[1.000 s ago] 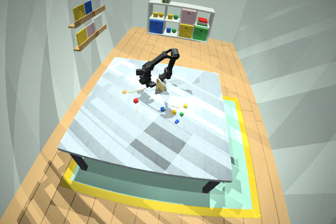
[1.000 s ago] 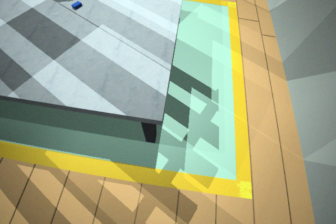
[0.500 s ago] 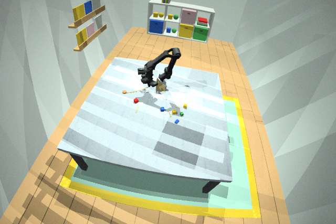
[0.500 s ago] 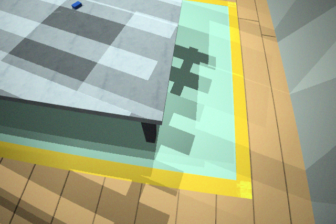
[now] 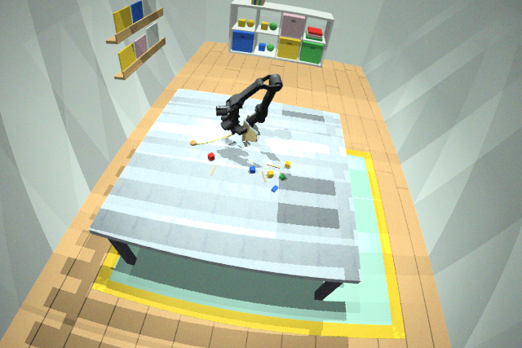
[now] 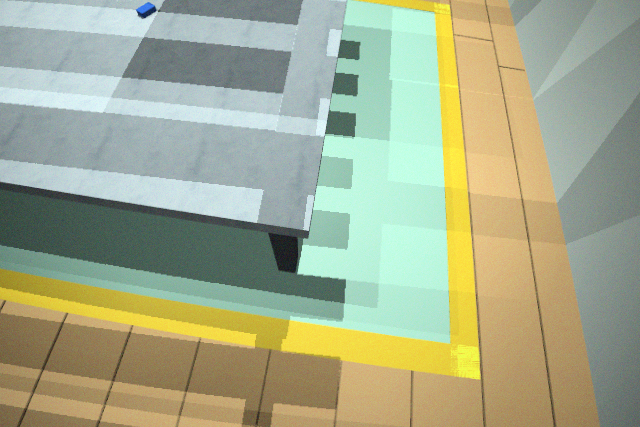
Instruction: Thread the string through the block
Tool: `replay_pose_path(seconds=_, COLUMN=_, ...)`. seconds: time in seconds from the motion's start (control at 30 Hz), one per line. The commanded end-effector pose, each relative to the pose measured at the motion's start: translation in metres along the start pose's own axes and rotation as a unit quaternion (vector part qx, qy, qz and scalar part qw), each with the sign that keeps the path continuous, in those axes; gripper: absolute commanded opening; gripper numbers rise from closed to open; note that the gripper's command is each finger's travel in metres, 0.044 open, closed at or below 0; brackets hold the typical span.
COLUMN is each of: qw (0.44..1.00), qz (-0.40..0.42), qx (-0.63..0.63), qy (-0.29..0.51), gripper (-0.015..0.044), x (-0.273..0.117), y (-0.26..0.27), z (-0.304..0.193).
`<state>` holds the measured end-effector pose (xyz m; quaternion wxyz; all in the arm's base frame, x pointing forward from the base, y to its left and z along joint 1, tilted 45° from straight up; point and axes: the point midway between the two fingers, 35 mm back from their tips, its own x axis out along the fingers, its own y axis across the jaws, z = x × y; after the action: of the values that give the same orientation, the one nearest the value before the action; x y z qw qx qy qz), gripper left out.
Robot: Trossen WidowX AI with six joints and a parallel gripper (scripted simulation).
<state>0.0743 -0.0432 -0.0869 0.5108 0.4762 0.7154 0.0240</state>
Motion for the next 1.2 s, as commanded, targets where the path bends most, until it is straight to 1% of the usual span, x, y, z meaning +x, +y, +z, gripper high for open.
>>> replay_pose_path(seconds=0.0, qw=1.0, qz=0.001, qx=0.001, qy=-0.002, gripper=0.0, x=0.003, y=0.003, z=0.002)
replay_pose_path(seconds=1.17, qw=1.0, qz=0.001, qx=0.001, qy=-0.003, gripper=0.0, x=0.031, y=0.034, z=0.021)
